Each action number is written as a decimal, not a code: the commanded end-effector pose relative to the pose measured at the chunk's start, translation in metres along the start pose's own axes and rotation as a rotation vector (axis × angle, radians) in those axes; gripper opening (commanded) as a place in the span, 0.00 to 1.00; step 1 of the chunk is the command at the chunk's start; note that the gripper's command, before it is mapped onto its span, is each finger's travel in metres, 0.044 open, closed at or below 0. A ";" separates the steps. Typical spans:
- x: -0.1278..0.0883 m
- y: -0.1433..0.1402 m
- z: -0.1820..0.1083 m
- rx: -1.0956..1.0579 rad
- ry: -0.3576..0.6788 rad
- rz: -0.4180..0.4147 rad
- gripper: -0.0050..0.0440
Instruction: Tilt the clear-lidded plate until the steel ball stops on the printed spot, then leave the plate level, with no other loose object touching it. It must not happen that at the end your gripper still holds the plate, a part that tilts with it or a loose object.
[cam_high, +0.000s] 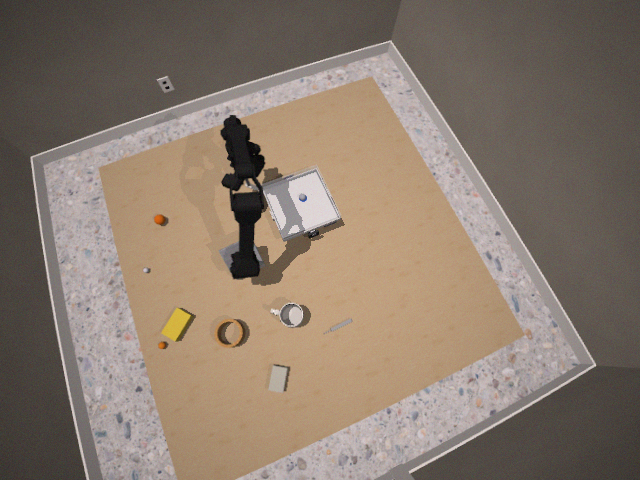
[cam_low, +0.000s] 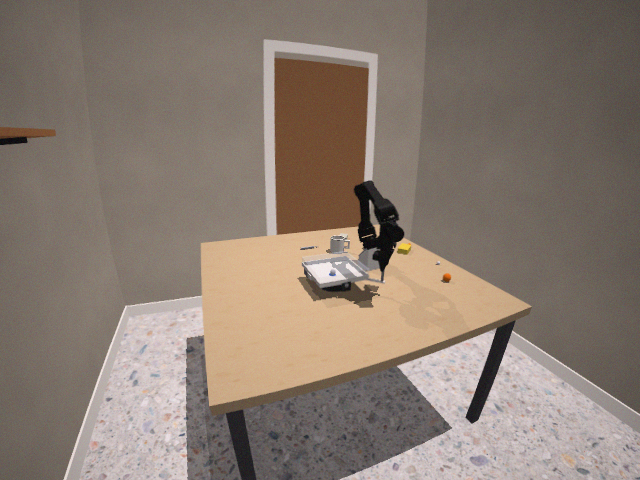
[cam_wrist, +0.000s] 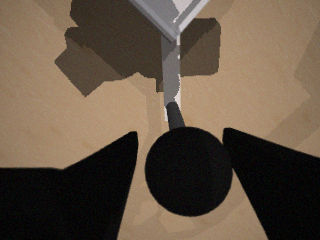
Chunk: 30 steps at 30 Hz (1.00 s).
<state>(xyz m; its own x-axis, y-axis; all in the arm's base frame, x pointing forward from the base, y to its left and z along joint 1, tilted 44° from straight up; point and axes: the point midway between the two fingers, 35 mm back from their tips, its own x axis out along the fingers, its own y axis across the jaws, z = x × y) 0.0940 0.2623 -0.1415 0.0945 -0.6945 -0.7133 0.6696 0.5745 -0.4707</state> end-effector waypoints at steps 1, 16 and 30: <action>0.000 0.000 0.001 -0.003 -0.005 0.001 0.71; -0.010 0.000 0.001 -0.003 -0.005 0.022 0.71; -0.030 -0.001 0.000 -0.003 -0.005 0.022 0.71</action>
<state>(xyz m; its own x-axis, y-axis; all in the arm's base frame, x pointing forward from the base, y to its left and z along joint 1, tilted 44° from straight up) 0.0916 0.2767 -0.1244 0.1137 -0.6926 -0.7123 0.6623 0.5872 -0.4653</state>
